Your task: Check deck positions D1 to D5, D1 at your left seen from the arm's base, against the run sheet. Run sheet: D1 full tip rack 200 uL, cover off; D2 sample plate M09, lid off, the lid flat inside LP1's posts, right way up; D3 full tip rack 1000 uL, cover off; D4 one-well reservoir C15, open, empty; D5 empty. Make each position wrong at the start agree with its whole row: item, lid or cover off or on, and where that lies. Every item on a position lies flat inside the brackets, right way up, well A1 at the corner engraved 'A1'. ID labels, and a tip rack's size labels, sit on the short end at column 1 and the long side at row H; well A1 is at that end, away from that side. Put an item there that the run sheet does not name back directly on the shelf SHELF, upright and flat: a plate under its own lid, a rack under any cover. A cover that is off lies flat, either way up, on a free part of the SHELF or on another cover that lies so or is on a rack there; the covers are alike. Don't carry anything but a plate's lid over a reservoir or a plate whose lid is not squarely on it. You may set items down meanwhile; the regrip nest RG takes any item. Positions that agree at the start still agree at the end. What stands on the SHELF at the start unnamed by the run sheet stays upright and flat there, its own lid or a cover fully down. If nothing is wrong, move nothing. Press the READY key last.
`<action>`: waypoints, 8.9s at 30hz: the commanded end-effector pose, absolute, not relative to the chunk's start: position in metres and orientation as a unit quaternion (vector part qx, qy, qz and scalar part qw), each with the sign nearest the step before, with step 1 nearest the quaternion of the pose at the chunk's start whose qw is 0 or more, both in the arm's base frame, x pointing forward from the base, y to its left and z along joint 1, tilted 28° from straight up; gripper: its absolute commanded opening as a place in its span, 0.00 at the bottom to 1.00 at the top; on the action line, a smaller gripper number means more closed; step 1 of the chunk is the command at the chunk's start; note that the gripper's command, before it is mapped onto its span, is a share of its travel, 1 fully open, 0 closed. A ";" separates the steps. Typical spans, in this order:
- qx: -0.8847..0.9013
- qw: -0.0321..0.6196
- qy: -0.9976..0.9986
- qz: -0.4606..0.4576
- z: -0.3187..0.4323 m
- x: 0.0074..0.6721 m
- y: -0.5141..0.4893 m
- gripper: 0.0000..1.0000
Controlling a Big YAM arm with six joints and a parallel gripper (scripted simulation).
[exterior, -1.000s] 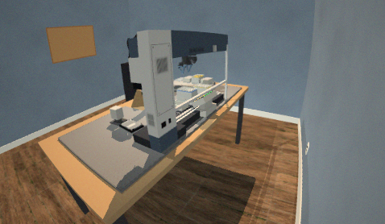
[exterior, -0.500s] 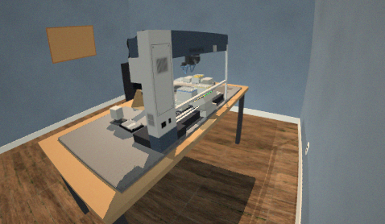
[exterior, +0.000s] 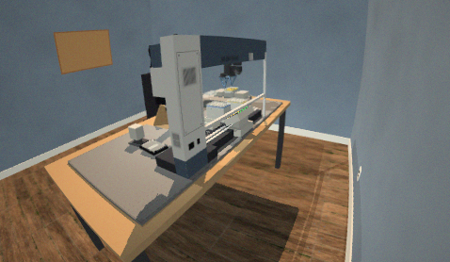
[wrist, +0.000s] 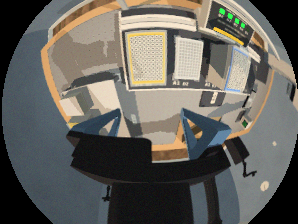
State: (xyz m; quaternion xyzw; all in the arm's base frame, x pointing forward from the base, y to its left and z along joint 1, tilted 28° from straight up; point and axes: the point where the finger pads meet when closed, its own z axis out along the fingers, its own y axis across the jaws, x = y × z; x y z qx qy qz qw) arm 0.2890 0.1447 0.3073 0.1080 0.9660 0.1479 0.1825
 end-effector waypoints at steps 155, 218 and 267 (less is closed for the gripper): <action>0.092 0.208 0.961 0.158 0.250 0.408 0.164 0.00; 0.090 0.226 0.956 0.163 0.343 0.373 0.138 0.00; 0.090 0.221 0.958 0.161 0.370 0.359 0.130 0.00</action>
